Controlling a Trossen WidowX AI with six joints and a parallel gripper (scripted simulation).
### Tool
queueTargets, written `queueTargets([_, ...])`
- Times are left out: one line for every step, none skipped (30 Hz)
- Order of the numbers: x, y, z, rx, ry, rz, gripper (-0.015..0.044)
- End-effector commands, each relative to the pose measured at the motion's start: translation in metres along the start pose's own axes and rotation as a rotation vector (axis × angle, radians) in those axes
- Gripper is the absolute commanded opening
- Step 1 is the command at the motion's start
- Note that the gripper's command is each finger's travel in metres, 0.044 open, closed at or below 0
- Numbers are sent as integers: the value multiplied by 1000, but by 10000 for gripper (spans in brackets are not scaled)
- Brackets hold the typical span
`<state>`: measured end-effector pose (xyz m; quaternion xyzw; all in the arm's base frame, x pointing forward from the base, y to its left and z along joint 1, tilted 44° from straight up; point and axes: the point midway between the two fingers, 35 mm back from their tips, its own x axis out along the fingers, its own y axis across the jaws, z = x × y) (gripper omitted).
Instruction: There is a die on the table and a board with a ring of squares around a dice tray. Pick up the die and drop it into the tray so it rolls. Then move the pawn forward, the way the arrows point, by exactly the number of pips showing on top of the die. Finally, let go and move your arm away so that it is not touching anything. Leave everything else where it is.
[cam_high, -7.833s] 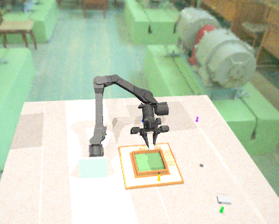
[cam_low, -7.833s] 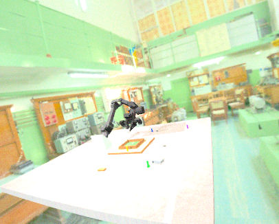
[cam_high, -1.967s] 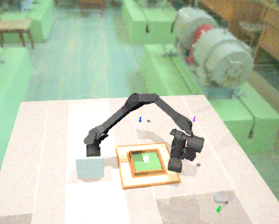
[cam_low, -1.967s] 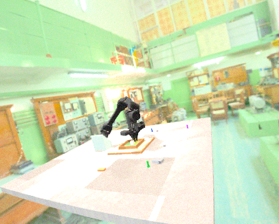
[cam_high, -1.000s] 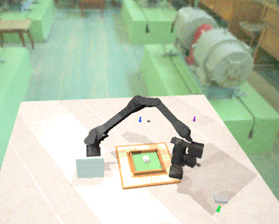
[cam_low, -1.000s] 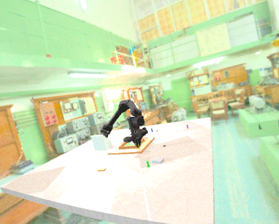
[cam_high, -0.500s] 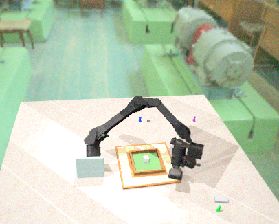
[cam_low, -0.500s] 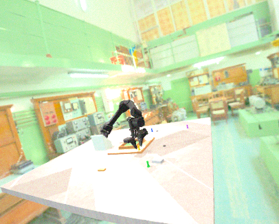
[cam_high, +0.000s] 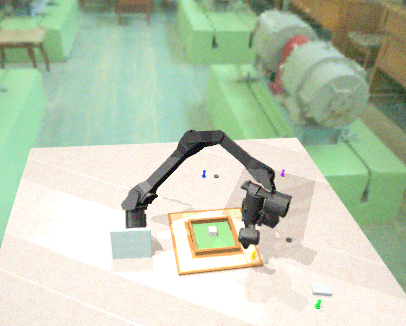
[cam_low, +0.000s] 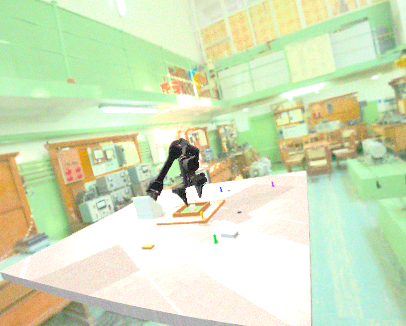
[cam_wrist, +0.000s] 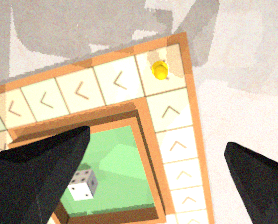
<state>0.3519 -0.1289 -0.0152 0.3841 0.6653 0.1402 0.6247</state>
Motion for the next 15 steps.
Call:
queueTargets([-37, 5, -52, -80, -17, -11, 440])
queueTargets([-43, 6, -67, -103, -16, -12, 440])
queueTargets([-48, 8, -82, -125, -15, -12, 440])
queueTargets([-52, 10, -97, -148, -14, -12, 440])
queueTargets([-55, 12, -112, -171, -13, -11, 440])
queueTargets([-58, 14, -127, -194, -11, -11, 440])
queueTargets([-51, 6, -76, -123, -30, -14, 440])
queueTargets([-51, 6, -76, -123, -30, -14, 440])
queueTargets([-51, 6, -76, -123, -30, -14, 440])
queueTargets([-51, 6, -76, -123, -30, -14, 440])
queueTargets([-51, 6, -76, -123, -30, -14, 440])
queueTargets([-51, 6, -76, -123, -30, -14, 440])
queueTargets([-51, 6, -76, -123, -30, -14, 440])
queueTargets([-51, 6, -76, -123, -30, -14, 440])
queueTargets([-51, 6, -76, -123, -30, -14, 440])
